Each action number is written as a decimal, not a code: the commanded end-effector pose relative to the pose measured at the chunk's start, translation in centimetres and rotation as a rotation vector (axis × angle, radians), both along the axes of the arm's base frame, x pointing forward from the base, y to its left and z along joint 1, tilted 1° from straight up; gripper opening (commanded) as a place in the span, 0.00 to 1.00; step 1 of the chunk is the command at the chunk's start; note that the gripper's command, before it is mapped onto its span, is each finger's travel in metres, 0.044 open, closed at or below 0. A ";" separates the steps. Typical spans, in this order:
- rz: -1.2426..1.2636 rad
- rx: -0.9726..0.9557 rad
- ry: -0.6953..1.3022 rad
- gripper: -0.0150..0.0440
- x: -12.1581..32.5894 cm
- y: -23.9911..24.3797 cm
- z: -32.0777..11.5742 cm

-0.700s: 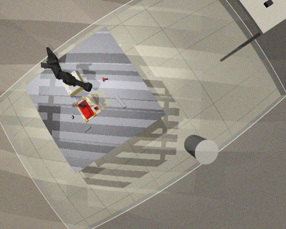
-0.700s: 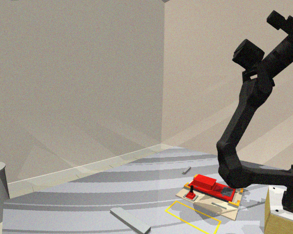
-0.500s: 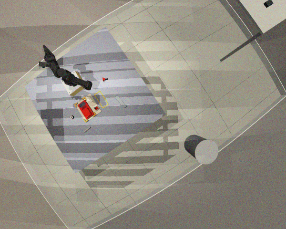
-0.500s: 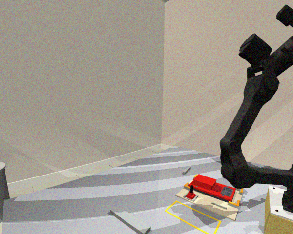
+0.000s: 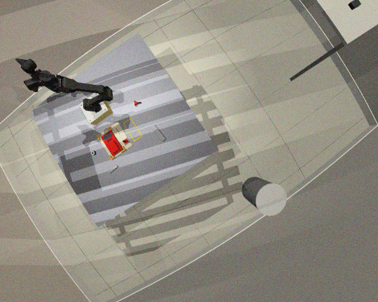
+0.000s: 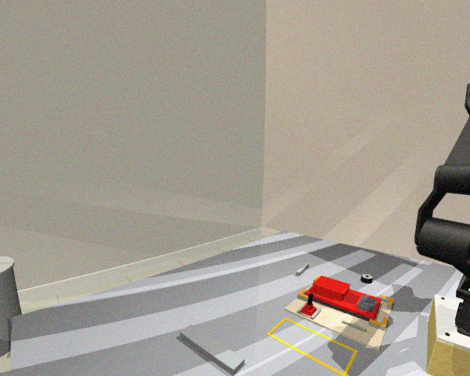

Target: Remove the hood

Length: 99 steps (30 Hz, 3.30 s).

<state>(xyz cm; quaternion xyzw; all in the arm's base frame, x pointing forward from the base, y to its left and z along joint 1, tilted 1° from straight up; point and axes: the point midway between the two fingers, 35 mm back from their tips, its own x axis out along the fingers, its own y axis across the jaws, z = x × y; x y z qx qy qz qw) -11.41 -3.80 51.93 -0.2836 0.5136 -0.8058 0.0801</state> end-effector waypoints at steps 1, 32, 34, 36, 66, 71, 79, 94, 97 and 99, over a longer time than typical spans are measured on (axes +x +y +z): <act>0.166 0.060 -0.059 1.00 -0.1 -5.1 -1.1; 1.160 0.763 -0.533 1.00 23.8 -27.0 -19.0; 1.201 0.833 -0.568 1.00 26.2 -26.8 -20.7; 1.235 0.905 -0.600 1.00 28.6 -26.3 -22.5; 1.019 1.947 -0.681 1.00 46.2 -1.7 -45.7; 1.013 1.953 -0.679 1.00 46.2 -1.5 -45.8; 1.013 1.953 -0.679 1.00 46.2 -1.5 -46.4; 1.013 1.953 -0.679 1.00 46.3 -1.6 -47.7; 1.013 1.953 -0.679 1.00 46.3 -1.6 -47.9; 1.013 1.953 -0.679 1.00 46.3 -1.6 -48.1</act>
